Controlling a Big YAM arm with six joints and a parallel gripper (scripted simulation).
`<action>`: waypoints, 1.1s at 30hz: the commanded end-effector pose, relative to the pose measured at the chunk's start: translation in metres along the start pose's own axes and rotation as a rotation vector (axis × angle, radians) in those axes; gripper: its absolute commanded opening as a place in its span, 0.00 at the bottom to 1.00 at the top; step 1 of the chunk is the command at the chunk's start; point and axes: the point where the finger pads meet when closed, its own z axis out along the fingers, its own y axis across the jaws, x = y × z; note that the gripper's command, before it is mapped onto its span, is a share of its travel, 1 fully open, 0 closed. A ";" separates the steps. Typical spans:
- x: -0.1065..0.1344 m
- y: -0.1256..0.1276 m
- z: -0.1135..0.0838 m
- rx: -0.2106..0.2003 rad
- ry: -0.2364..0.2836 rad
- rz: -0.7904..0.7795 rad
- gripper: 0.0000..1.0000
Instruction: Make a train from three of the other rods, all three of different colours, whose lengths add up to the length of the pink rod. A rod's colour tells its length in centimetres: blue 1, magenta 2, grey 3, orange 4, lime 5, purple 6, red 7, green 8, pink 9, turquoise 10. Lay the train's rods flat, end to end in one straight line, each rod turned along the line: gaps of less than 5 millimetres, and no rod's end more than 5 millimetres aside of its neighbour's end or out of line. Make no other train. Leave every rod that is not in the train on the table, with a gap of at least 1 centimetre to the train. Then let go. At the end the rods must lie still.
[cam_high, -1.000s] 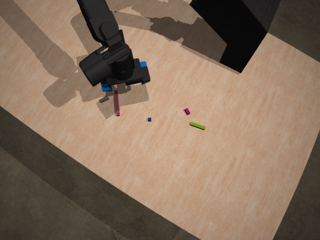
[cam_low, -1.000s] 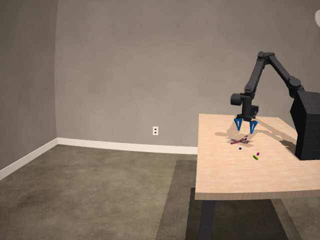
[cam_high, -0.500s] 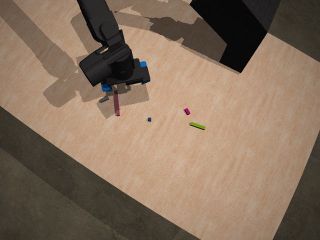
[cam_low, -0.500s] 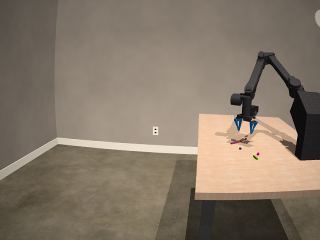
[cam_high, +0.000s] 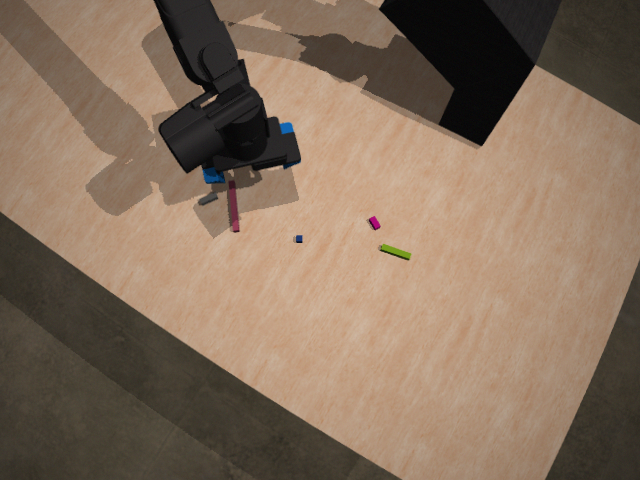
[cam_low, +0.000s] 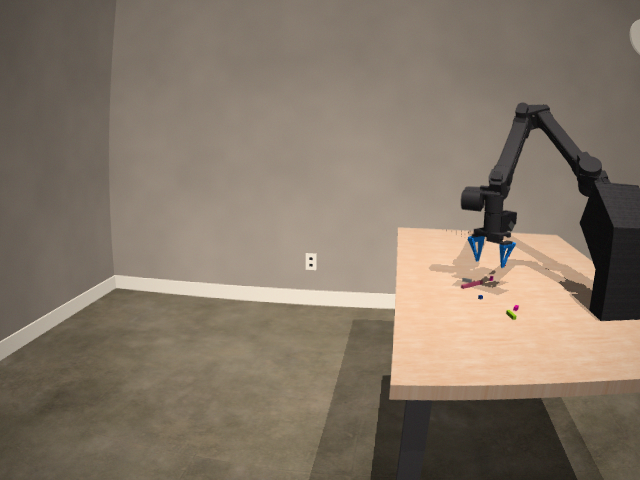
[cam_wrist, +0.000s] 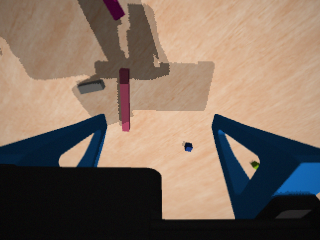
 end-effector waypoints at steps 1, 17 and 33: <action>0.007 -0.001 -0.002 -0.003 0.003 -0.050 1.00; 0.023 -0.004 -0.003 -0.003 0.004 -0.456 1.00; 0.036 -0.007 -0.004 -0.011 0.008 -0.756 1.00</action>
